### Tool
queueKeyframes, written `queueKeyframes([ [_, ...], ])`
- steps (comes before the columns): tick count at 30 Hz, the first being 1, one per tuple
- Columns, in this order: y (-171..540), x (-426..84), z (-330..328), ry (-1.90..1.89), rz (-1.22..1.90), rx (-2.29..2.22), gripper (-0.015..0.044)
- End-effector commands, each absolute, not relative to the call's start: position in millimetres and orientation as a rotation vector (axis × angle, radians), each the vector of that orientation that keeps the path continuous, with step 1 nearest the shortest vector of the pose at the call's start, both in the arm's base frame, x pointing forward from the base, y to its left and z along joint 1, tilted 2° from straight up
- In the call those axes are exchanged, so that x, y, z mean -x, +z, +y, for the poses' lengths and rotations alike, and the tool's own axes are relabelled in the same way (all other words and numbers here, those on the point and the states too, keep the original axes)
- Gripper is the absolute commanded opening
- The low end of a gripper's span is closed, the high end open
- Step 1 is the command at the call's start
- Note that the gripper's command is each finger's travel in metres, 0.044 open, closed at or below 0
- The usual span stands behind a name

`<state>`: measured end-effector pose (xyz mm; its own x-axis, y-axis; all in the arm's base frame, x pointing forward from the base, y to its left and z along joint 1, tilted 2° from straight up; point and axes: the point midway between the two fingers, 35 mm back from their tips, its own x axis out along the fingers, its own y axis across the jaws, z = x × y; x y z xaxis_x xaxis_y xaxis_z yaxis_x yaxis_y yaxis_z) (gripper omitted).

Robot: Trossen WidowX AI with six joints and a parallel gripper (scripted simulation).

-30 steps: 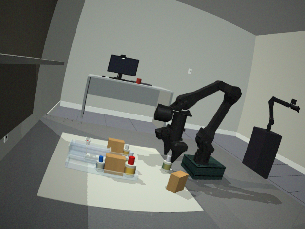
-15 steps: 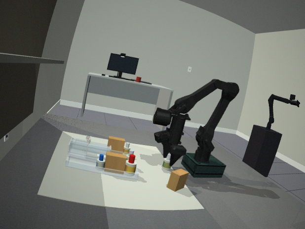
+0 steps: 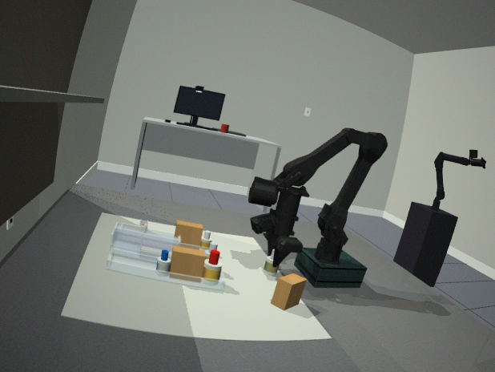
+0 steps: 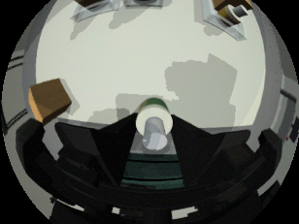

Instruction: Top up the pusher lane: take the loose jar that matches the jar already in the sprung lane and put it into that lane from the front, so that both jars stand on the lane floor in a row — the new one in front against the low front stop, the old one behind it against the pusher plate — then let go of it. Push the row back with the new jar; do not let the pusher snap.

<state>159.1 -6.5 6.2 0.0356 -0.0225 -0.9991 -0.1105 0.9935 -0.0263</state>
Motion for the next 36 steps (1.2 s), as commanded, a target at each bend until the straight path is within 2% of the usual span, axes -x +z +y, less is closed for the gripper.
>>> queueKeyframes([
  [1,5.8,-158.9,-7.1,0.068,1.535,0.112,0.0151],
  [3,5.8,-158.9,-7.1,0.068,1.535,0.112,0.0138],
  [8,18.3,-161.1,-7.0,0.068,1.535,0.112,0.0006],
  [9,23.5,-161.8,-6.9,0.068,1.534,0.112,0.0],
  [25,109.3,-149.8,-5.4,0.068,1.535,0.112,0.0],
  [36,110.8,-174.3,-1.2,0.06,1.533,0.103,0.0],
])
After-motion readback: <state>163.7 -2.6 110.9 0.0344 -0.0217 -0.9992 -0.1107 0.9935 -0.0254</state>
